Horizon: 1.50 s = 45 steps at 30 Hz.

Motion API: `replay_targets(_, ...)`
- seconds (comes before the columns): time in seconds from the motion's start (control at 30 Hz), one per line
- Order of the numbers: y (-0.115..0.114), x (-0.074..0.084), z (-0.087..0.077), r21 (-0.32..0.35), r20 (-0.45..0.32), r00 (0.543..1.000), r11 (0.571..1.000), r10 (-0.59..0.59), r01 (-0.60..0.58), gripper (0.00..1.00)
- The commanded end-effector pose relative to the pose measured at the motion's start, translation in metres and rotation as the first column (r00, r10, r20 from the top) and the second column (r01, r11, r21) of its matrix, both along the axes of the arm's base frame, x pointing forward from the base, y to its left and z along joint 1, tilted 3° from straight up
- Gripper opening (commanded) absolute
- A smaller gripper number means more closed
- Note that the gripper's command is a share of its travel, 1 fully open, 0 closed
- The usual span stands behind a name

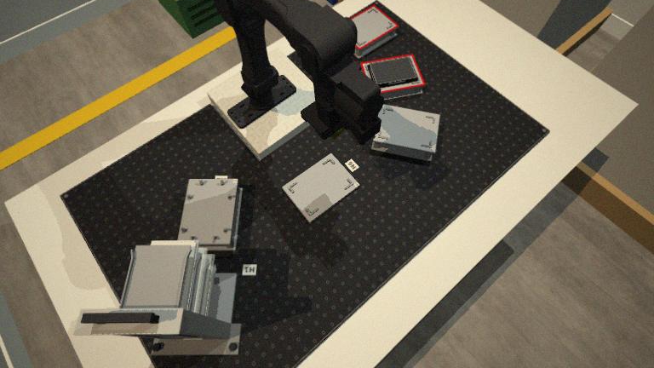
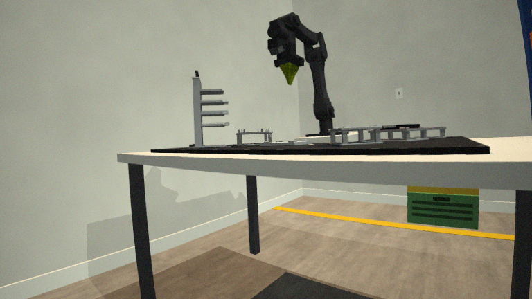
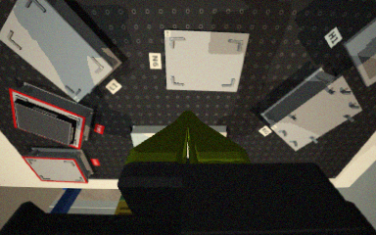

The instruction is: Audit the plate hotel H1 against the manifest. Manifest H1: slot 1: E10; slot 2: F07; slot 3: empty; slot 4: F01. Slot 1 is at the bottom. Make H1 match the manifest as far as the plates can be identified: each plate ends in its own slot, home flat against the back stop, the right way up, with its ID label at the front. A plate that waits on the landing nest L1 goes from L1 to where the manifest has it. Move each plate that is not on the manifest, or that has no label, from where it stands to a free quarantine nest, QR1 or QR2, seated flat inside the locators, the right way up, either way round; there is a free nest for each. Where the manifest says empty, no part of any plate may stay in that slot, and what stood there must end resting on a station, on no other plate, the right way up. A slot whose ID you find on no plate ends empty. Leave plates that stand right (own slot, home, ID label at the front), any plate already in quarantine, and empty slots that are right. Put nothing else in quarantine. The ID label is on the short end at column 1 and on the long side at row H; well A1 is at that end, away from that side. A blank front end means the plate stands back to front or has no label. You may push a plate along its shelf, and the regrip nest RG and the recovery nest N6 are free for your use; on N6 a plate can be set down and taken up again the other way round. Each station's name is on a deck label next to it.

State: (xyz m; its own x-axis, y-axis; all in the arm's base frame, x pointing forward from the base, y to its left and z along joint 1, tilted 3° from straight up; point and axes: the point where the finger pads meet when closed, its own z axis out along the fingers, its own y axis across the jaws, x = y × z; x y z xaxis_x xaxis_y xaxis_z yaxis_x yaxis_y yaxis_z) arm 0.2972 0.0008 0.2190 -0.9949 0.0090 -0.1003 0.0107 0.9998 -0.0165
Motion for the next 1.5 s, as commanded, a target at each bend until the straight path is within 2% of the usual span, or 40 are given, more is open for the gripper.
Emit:
replay_targets(0.0, -0.042, -0.010, 0.013, -0.002, -0.051, 0.999, 1.000, 0.000, 0.000, 0.00)
replay_targets(0.33, -0.069, -0.011, 0.013, -0.002, -0.051, 0.999, 1.000, 0.000, 0.000, 0.00)
replay_targets(1.07, -0.069, -0.010, 0.013, -0.002, -0.051, 0.999, 1.000, 0.000, 0.000, 0.00)
replay_targets(1.17, -0.070, -0.012, 0.012, -0.016, -0.010, 1.000, 1.000, -0.026, 0.026, 0.00)
replay_targets(1.2, -0.079, -0.002, 0.015, -0.034, 0.057, 0.998, 0.999, -0.034, 0.036, 0.00)
replay_targets(1.27, -0.079, -0.002, 0.015, -0.034, 0.057, 0.998, 0.999, -0.034, 0.036, 0.00)
replay_targets(1.3, -0.093, -0.009, 0.017, -0.034, 0.055, 0.998, 0.998, -0.043, 0.044, 0.00)
replay_targets(1.37, -0.098, -0.017, 0.016, -0.034, 0.054, 0.997, 0.998, -0.060, 0.061, 0.00)
replay_targets(1.47, -0.107, -0.020, 0.016, -0.045, 0.096, 0.992, 0.995, -0.084, 0.088, 0.00)
